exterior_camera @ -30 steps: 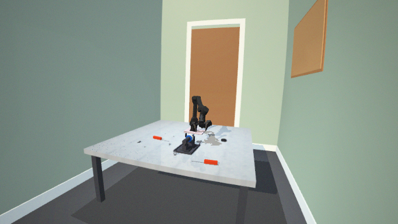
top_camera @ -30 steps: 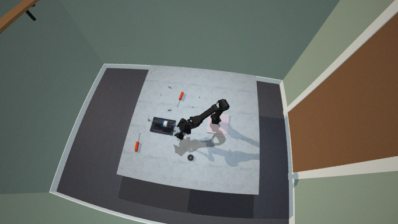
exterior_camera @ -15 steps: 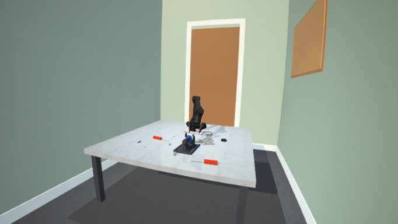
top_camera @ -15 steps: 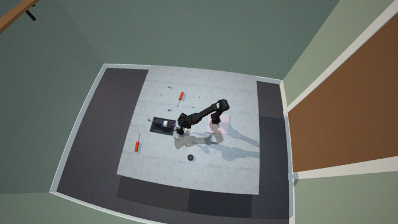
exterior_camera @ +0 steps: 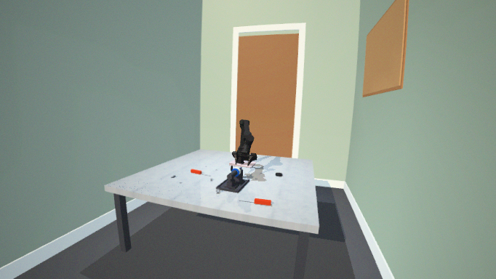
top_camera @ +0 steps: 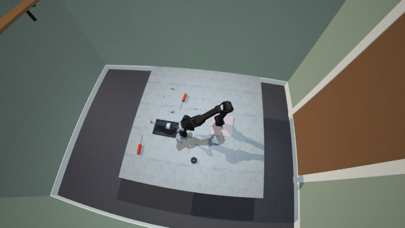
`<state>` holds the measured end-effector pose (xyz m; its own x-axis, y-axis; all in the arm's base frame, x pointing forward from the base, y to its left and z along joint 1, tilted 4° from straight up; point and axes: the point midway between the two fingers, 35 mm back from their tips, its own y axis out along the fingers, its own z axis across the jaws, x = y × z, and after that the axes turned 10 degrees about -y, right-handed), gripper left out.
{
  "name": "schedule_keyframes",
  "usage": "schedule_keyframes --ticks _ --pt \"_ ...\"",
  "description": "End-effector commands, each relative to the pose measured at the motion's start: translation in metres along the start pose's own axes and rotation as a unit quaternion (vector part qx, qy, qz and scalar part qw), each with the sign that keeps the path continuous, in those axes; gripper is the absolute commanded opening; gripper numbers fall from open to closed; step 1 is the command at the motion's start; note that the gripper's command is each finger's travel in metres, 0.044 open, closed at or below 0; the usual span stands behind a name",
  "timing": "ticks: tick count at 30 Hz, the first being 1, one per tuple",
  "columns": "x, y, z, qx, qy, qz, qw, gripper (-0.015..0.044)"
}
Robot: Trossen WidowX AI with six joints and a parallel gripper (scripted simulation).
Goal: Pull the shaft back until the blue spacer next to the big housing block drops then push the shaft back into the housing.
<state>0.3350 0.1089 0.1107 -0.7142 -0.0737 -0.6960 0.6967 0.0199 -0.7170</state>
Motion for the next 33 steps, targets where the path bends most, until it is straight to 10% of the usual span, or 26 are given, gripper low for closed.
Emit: schedule_keyframes --ticks 1,33 --pt "0.0 0.0 0.001 0.002 -0.003 0.0 1.0 0.044" --pt "-0.001 0.02 0.001 0.002 -0.003 0.0 1.0 0.044"
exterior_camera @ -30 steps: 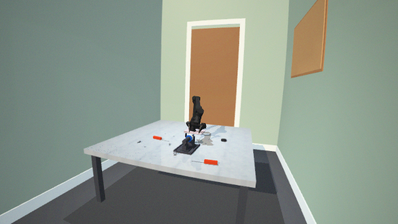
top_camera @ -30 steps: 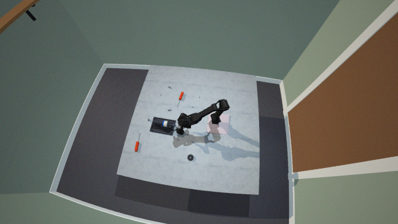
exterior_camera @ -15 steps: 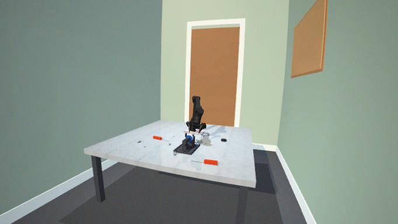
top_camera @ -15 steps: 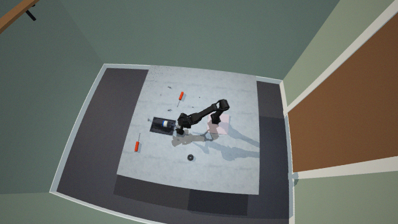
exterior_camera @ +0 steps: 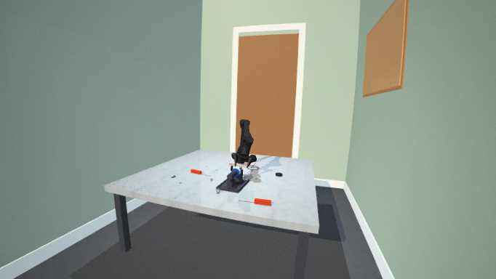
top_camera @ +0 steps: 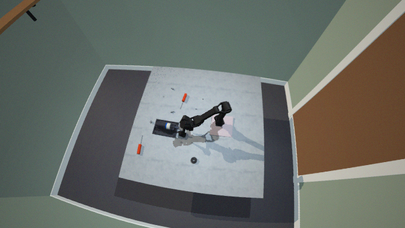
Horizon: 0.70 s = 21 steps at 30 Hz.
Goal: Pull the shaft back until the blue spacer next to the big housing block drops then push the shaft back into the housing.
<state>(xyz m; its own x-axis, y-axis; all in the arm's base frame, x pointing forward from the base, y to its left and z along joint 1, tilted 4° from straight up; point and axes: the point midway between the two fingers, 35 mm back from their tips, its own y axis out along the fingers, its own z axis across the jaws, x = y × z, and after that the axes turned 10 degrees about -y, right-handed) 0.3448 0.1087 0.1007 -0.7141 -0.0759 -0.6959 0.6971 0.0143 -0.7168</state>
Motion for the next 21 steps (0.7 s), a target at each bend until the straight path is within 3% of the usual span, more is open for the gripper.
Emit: schedule_keyframes --ticks 1,21 --pt "0.0 0.008 0.0 -0.001 -0.002 0.0 1.0 0.044" --pt "0.0 0.028 0.001 -0.001 -0.002 0.001 1.0 0.044"
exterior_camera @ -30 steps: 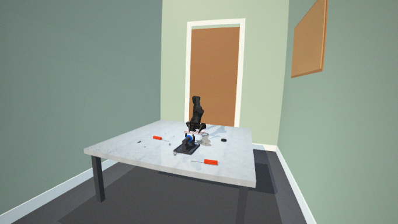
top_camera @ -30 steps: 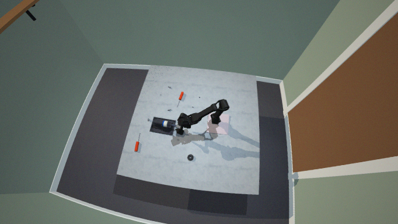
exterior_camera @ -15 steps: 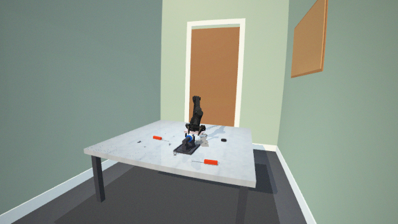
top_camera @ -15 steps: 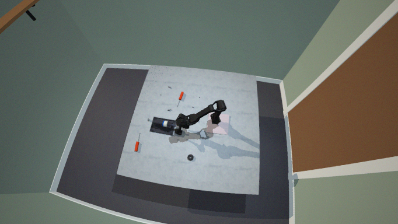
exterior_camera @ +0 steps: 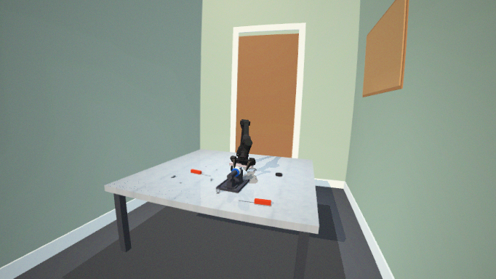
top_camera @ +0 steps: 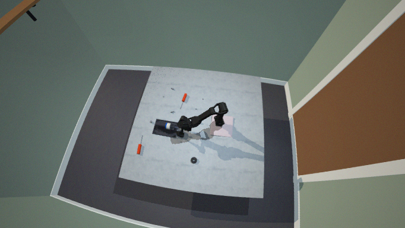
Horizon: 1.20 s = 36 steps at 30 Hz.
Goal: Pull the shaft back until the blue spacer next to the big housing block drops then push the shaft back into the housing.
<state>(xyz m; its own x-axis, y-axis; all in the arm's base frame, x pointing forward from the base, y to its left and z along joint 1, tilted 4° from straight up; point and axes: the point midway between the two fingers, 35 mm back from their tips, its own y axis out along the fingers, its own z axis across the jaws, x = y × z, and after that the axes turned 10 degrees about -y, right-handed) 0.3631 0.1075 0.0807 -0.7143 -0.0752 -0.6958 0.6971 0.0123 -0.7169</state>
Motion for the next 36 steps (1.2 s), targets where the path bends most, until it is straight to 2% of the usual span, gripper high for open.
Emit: schedule_keyframes --ticks 1,36 --pt "-0.0006 0.001 -0.0005 -0.002 -0.002 0.001 1.0 0.044" --pt "-0.0009 0.0104 -0.0006 -0.002 -0.002 0.001 1.0 0.044"
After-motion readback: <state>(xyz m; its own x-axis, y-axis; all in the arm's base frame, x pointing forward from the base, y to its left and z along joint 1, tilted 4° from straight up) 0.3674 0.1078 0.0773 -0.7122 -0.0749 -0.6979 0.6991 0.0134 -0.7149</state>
